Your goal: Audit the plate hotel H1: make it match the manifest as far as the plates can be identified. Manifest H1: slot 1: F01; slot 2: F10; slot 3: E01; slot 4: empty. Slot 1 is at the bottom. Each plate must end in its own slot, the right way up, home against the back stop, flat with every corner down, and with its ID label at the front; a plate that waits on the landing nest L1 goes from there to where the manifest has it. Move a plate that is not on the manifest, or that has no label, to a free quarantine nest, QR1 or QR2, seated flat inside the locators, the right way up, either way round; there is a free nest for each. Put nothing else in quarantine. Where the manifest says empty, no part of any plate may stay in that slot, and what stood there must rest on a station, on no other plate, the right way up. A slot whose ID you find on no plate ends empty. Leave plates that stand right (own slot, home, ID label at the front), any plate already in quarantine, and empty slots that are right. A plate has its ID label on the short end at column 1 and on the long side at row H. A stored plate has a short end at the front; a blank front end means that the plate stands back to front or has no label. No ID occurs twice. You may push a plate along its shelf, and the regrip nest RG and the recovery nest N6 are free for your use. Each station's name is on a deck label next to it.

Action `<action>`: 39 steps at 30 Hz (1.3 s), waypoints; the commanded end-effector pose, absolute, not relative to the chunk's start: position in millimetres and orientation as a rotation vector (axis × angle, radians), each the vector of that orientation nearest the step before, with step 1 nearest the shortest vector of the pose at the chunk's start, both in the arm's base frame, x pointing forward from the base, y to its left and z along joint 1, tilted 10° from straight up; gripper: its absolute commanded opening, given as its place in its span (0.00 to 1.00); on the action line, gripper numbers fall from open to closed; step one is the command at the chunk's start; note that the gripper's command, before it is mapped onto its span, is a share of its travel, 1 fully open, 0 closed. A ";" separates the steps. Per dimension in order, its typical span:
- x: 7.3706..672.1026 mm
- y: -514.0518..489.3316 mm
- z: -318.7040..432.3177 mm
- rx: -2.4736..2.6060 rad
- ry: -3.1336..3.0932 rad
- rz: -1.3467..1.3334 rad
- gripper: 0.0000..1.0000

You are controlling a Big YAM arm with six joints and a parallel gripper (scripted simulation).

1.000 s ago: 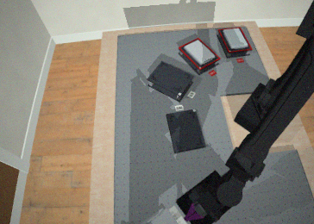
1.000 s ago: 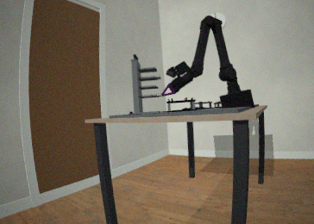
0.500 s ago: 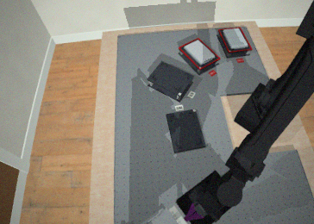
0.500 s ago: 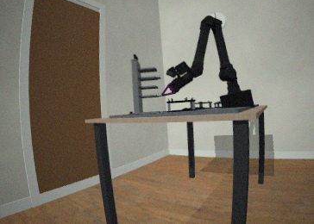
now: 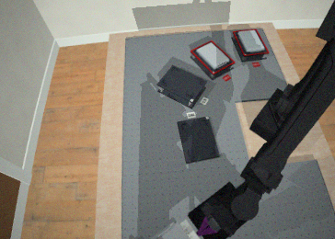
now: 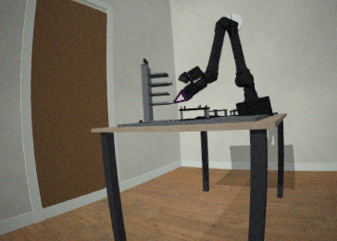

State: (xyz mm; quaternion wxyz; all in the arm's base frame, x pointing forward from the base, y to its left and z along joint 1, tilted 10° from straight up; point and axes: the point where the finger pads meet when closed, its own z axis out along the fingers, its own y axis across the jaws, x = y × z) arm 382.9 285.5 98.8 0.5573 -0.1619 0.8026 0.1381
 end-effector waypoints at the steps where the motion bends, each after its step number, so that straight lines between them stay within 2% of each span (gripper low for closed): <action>1: 401.7 290.8 113.5 -0.357 1.864 0.324 0.00; 39: 338.0 269.4 107.2 -0.354 1.851 0.358 0.00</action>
